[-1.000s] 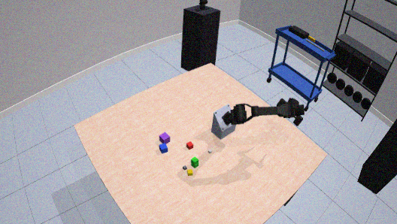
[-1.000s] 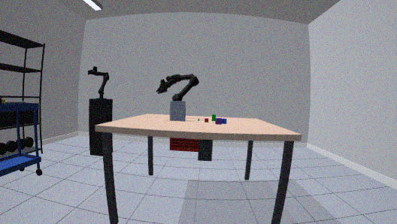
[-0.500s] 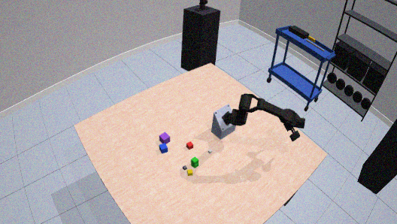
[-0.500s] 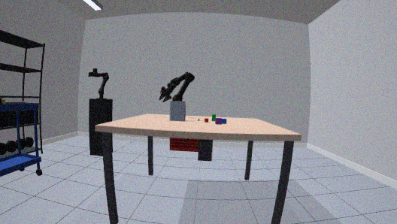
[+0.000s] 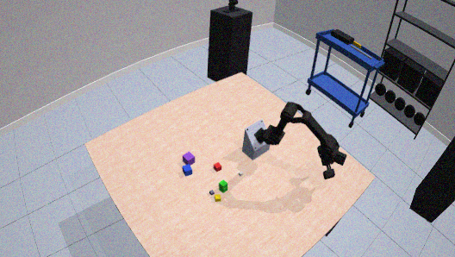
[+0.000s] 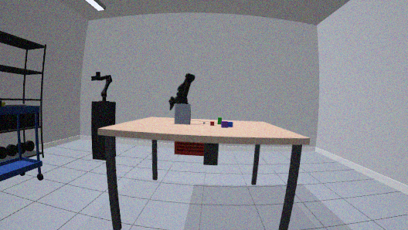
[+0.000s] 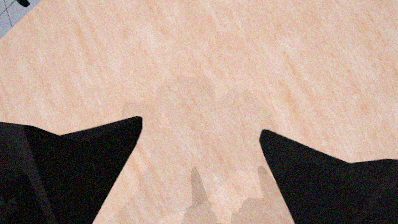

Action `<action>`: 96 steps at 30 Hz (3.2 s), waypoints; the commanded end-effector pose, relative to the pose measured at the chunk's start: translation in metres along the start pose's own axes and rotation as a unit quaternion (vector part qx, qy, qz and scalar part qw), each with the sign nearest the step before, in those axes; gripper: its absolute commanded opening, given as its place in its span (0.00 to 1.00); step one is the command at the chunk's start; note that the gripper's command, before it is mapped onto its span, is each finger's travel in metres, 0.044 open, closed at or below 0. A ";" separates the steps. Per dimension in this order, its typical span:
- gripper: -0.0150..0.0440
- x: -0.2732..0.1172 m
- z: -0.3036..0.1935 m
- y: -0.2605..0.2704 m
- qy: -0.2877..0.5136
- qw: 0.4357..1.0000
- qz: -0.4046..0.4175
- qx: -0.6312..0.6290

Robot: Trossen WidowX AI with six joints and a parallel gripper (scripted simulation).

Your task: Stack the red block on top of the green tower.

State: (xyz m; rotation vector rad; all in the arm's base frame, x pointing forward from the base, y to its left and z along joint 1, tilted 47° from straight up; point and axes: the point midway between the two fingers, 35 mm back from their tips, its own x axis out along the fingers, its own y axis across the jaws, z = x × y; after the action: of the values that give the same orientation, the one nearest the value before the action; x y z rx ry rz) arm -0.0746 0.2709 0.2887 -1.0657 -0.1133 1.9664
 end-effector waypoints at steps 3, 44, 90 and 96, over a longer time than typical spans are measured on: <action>1.00 0.013 -0.027 -0.021 0.040 0.997 -0.010 0.060; 1.00 -0.038 -0.295 -0.112 0.245 0.834 -0.145 0.472; 1.00 -0.148 -0.521 0.079 0.075 0.398 -0.197 0.893; 1.00 -0.146 -0.526 0.114 -0.001 0.316 -0.190 0.930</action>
State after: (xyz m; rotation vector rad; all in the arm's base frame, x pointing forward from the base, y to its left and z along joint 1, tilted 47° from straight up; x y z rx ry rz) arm 0.2765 -0.0593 0.0096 0.5077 1.4169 0.4844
